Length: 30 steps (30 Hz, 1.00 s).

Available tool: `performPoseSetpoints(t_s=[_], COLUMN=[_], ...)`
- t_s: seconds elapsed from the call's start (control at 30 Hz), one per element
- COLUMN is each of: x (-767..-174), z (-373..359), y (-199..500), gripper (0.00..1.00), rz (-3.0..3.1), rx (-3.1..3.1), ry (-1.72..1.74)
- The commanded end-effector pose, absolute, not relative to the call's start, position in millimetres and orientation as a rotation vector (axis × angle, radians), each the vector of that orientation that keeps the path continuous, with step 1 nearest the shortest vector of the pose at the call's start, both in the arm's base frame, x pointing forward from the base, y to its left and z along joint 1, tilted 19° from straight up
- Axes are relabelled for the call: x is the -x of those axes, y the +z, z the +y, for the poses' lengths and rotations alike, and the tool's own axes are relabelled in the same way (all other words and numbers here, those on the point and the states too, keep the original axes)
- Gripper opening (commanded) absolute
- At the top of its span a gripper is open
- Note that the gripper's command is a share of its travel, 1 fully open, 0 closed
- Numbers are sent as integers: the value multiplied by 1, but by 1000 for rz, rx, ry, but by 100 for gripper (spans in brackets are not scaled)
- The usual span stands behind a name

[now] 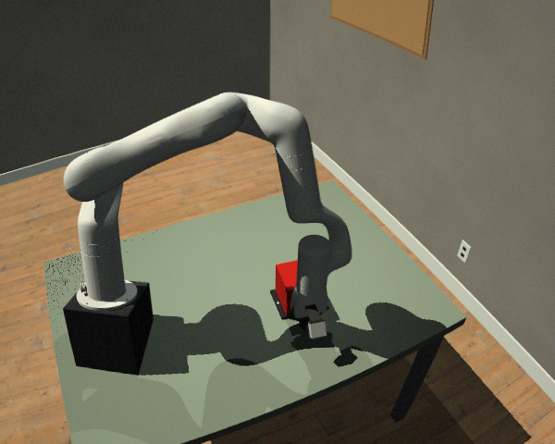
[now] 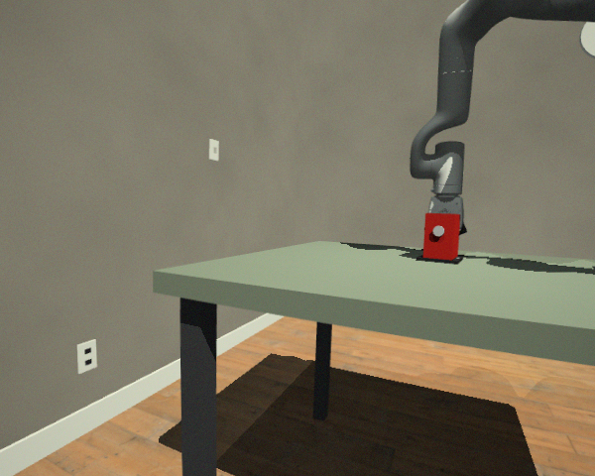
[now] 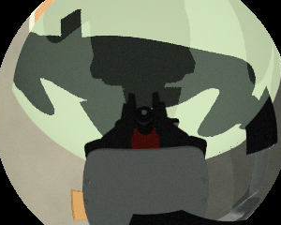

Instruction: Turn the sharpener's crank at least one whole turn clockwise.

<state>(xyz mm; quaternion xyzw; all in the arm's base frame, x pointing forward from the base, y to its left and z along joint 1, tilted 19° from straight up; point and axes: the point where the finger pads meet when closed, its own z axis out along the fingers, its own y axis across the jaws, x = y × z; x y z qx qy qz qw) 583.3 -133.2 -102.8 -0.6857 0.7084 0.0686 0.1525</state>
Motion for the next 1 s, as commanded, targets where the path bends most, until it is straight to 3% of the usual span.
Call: performPoseSetpoints(t_s=[0.0,0.97], x=[-581,-576], z=[-133,-133], y=[-103,-104], gripper=[0,0], rz=[2032,2032], rx=[1966,1966], ry=[194,194])
